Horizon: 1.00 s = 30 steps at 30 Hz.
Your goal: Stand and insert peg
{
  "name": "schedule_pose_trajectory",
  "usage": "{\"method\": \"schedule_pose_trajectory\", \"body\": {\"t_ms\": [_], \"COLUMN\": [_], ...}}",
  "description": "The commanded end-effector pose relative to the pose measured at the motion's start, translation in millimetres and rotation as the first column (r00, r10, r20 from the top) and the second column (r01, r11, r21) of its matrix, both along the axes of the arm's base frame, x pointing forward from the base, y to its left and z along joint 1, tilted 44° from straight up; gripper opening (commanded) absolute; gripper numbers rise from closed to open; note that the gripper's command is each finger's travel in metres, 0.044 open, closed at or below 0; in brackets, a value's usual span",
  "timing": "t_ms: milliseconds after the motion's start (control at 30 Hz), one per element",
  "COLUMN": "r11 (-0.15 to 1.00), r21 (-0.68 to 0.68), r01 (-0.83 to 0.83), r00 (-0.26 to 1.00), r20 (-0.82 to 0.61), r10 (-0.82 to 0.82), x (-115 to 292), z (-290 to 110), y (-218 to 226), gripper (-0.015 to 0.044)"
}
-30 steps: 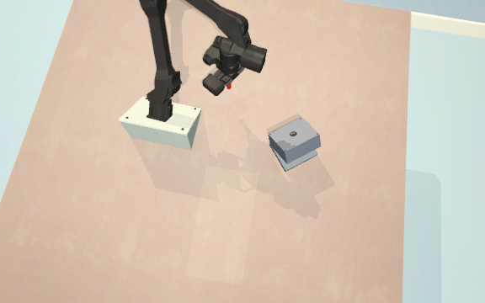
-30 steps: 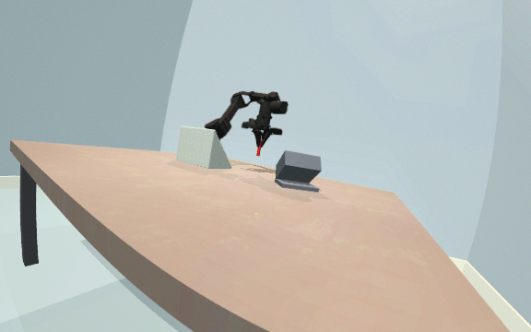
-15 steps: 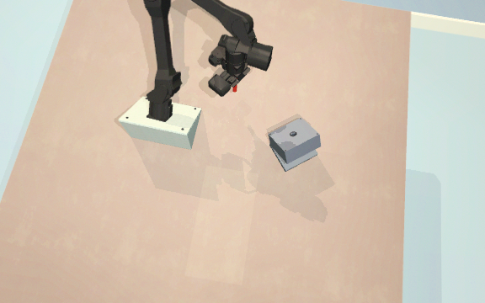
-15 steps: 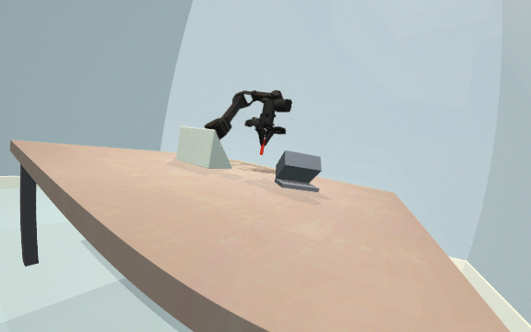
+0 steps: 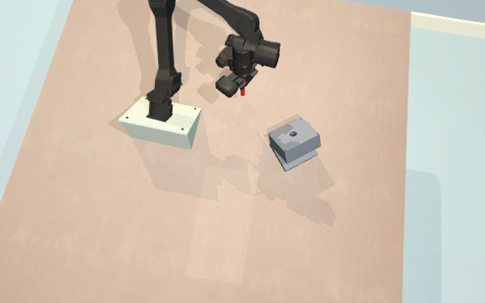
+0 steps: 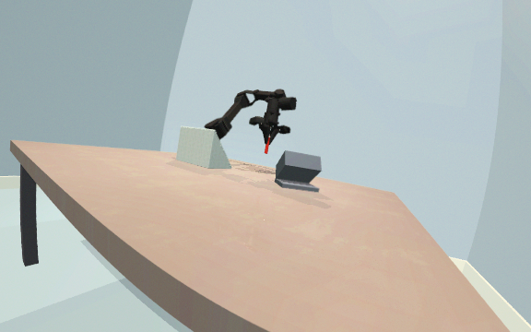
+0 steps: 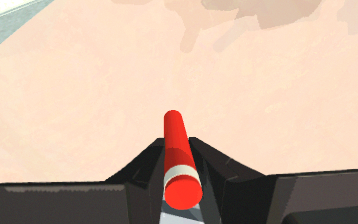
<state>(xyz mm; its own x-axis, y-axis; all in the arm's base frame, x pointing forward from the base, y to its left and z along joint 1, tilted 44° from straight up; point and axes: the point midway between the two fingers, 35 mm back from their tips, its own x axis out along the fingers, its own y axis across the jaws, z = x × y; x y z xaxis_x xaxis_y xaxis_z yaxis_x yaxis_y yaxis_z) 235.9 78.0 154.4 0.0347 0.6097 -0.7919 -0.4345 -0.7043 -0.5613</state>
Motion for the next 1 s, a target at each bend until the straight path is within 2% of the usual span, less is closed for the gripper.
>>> {"method": "schedule_pose_trajectory", "body": {"t_ms": [0,967], "r11": [1.000,0.985], "r21": [-0.020,-0.131], "r01": [0.014,0.113], "r00": [1.000,0.991], "r20": [0.010,0.093], "r10": [-0.014,-0.101], "x": [8,63], "z": [1,5], "y": [-3,-23], "gripper": [0.0000,0.0000]}}
